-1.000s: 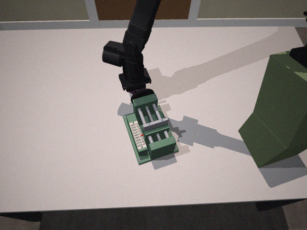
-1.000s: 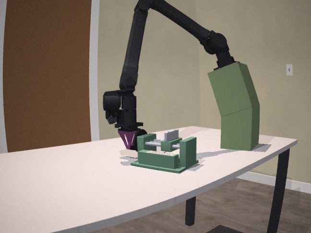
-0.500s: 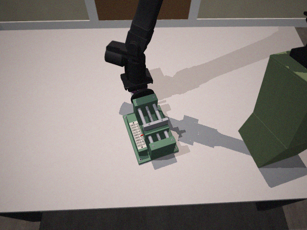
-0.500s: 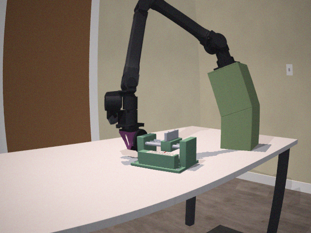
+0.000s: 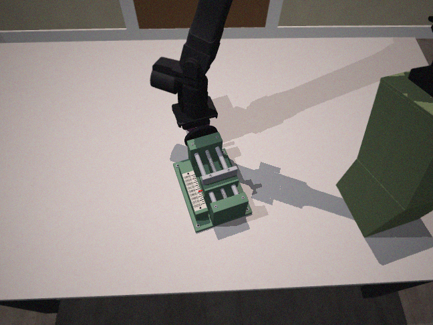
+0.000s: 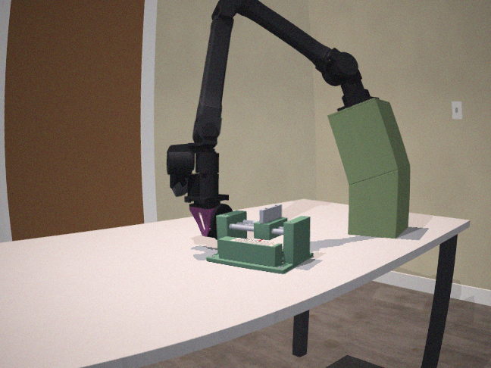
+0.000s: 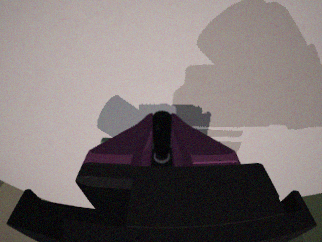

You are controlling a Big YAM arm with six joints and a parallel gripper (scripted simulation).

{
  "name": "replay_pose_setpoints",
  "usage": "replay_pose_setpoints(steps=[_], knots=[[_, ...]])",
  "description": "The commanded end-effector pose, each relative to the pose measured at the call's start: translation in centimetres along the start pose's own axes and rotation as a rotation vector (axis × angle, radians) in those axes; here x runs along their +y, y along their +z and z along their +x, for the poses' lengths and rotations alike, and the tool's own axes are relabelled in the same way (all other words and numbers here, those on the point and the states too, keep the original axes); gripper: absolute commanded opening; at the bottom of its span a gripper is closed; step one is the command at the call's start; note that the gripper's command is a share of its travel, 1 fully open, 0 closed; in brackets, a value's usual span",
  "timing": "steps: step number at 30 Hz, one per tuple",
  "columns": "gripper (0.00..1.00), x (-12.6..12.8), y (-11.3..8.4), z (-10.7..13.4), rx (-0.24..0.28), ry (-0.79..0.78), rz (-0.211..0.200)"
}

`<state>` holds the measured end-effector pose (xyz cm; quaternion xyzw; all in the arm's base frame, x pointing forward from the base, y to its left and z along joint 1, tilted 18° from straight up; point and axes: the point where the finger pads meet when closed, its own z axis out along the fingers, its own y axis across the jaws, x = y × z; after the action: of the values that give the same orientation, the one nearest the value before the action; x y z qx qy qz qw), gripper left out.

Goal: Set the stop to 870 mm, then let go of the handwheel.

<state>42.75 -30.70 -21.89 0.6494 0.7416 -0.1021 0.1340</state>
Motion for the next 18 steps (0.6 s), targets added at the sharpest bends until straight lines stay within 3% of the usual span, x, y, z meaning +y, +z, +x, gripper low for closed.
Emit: replay_pose_setpoints(steps=[1, 13, 18], knots=[[0.06, -3.3, 1.3, 0.0, 0.015, 0.004, 0.047], [0.06, -3.8, 1.0, 0.1, 0.019, 0.002, 0.051], [0.06, -3.2, -0.9, -1.5, -0.008, 0.012, 0.021]])
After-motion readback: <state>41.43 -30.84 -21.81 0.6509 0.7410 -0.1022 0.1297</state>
